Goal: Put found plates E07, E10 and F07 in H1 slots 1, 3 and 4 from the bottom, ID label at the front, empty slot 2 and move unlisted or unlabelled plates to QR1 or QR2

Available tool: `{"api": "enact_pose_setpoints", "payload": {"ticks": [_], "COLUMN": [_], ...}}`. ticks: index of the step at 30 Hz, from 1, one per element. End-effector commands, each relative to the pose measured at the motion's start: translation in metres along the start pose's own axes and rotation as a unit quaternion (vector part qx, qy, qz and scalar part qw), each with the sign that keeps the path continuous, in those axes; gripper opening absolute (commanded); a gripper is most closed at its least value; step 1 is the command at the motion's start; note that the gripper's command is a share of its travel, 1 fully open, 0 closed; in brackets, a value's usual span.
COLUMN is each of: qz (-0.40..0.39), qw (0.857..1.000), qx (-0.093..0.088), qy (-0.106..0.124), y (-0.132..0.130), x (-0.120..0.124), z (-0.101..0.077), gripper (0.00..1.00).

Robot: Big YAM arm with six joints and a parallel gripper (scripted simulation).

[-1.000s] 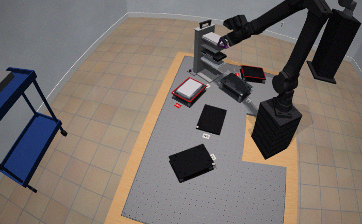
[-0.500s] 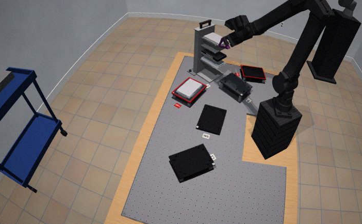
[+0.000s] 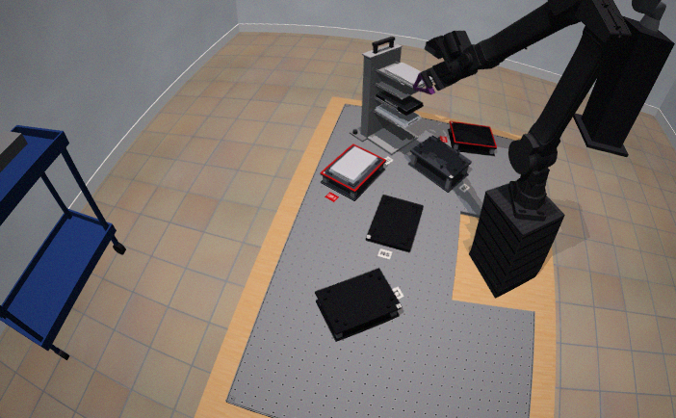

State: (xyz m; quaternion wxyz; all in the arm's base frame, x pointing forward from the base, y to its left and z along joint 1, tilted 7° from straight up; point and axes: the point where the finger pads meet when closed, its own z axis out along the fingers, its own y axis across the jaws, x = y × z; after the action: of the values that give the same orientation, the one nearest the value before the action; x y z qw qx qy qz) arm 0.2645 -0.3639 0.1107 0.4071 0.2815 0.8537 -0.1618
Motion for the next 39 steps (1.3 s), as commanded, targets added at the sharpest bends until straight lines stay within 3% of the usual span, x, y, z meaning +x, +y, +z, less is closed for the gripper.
{"api": "enact_pose_setpoints", "payload": {"ticks": [1,39], "qz": [-0.005,-0.005], "qw": [1.0,1.0], "qx": [0.005,0.005], "qy": [-0.006,-0.007], "y": [-0.006,-0.005], "x": [-0.004,0.027], "z": [-0.006,-0.039], "gripper": [0.86,0.86]}}
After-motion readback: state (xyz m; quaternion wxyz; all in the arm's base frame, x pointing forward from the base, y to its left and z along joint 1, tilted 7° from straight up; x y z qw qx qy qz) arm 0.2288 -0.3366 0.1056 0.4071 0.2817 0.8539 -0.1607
